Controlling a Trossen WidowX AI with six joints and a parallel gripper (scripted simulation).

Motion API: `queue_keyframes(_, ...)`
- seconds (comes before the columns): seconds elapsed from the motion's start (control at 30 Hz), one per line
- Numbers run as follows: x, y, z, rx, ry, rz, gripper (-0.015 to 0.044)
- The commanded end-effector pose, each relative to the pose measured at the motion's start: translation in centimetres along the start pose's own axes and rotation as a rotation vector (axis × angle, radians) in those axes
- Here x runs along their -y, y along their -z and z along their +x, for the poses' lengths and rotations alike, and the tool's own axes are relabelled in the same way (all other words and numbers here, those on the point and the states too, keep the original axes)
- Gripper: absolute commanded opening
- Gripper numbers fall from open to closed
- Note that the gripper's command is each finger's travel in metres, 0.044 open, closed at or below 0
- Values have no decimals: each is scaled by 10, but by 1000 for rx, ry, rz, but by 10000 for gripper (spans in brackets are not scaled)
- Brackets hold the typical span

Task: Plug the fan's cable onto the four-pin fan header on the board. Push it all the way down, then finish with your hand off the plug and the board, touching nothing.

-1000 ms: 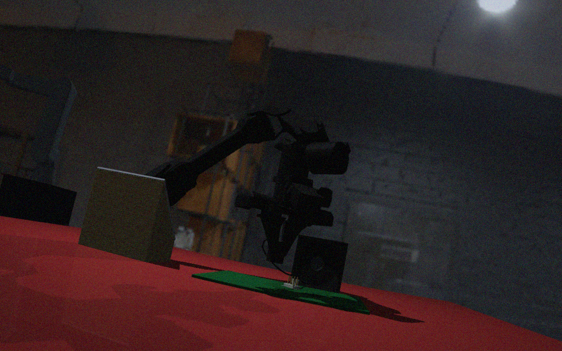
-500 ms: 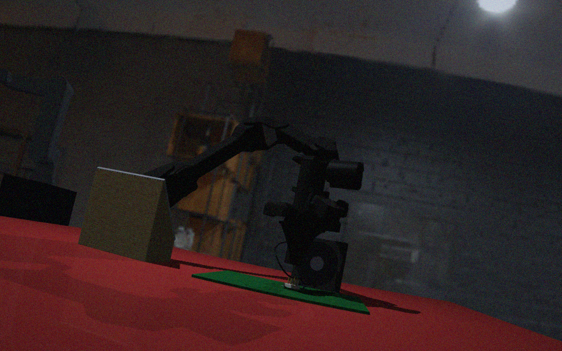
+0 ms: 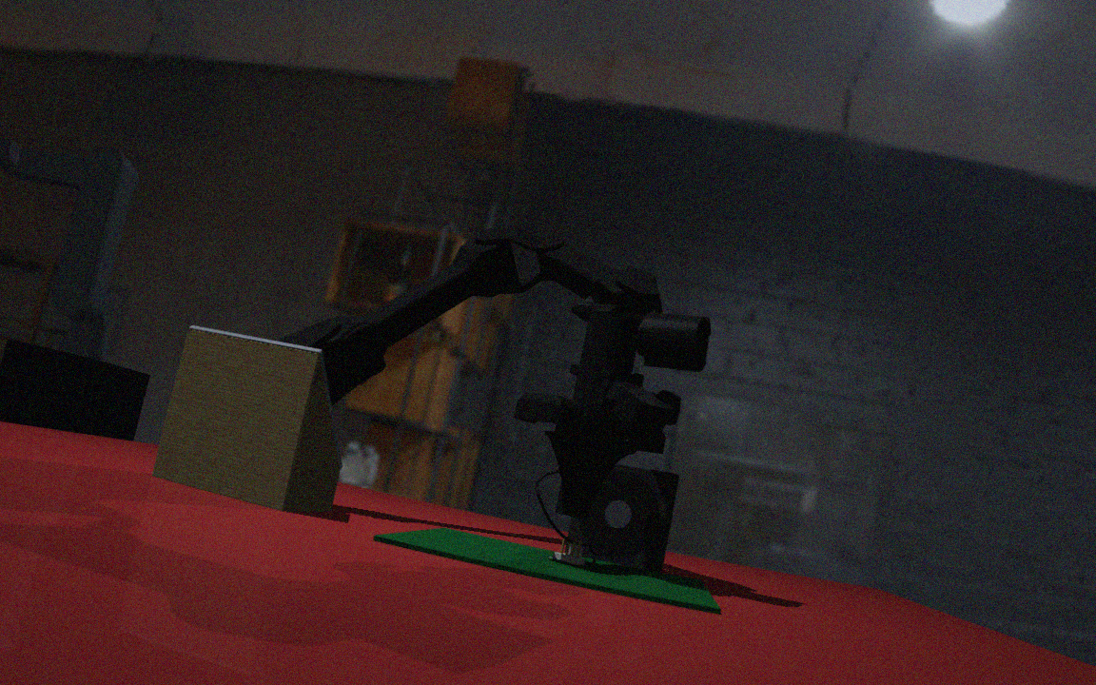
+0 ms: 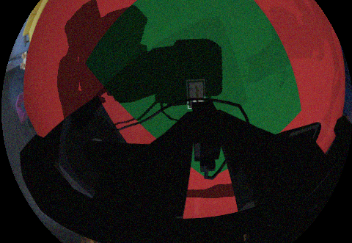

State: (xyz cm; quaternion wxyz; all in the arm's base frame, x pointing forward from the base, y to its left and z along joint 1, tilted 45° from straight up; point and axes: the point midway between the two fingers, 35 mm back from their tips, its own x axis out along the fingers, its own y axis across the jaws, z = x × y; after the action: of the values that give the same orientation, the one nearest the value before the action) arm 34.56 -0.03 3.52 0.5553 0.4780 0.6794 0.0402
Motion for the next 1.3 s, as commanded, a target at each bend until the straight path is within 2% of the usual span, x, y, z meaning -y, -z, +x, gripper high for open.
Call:
queue_keyframes(0.0,-3,-8,-2,2,-6,1,0)
queue_keyframes(0.33,-3,-9,-2,3,-6,1,0)
queue_keyframes(0.5,-4,-8,20,2,-7,-3,0)
queue_keyframes(1.27,-2,-5,20,2,-7,7,0)
